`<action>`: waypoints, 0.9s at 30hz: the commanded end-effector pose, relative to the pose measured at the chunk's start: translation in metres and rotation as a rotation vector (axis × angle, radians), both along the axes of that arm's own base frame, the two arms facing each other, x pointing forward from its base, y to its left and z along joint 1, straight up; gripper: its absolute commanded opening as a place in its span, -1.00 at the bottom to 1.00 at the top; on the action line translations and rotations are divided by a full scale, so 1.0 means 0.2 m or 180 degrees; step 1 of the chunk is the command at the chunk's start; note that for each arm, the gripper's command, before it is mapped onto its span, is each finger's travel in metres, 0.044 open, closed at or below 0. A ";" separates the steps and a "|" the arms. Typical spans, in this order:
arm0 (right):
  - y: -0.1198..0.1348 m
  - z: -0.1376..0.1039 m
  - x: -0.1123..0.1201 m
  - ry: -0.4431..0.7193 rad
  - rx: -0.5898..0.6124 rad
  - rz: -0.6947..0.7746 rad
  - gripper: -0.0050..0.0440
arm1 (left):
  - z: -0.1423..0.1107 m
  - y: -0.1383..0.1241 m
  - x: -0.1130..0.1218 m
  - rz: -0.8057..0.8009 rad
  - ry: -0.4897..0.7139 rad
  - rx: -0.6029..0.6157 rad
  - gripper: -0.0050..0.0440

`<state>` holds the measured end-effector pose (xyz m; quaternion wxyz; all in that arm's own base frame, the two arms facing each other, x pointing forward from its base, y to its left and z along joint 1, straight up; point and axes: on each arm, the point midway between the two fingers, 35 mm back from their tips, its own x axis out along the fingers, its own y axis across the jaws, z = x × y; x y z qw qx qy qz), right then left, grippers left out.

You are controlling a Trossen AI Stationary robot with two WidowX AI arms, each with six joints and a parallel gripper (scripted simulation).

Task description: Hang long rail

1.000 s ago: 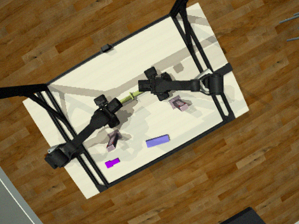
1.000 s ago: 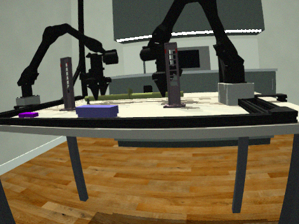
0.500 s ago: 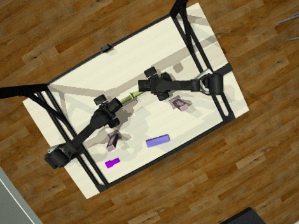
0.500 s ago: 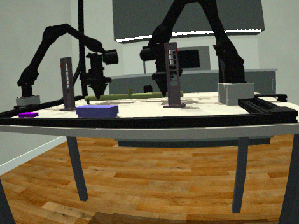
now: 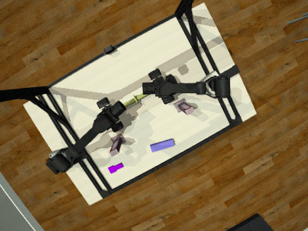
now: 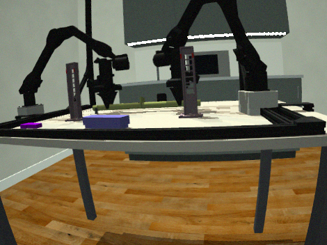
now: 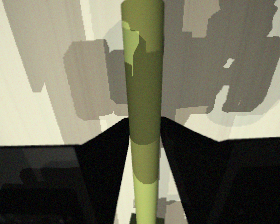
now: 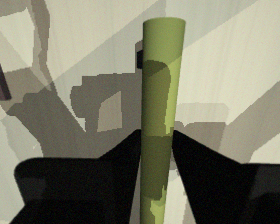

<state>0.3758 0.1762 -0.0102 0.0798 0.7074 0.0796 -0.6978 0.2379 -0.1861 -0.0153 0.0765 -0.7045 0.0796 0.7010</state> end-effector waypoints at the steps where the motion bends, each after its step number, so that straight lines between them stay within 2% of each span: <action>1: 0.00 0.05 0.00 0.0004 -0.0004 -0.0001 -0.80 | 0.05 0.00 0.00 0.0004 0.0002 0.0006 -0.76; 3: 0.00 0.13 0.00 0.0004 -0.0004 -0.0001 -0.80 | 0.13 0.00 0.00 0.0004 0.0002 0.0006 -0.80; 8: 0.00 0.19 0.00 0.0004 -0.0004 -0.0001 -0.80 | 0.19 0.00 0.00 0.0004 0.0002 0.0006 -0.80; 23: -0.01 0.18 0.00 0.0035 -0.0006 -0.0004 -0.80 | 0.18 0.01 0.01 0.0000 0.0020 0.0021 -0.80; 27: 0.00 0.17 0.00 0.0014 -0.0137 -0.0005 -0.80 | 0.18 0.00 0.00 0.0005 -0.0003 0.0152 -0.80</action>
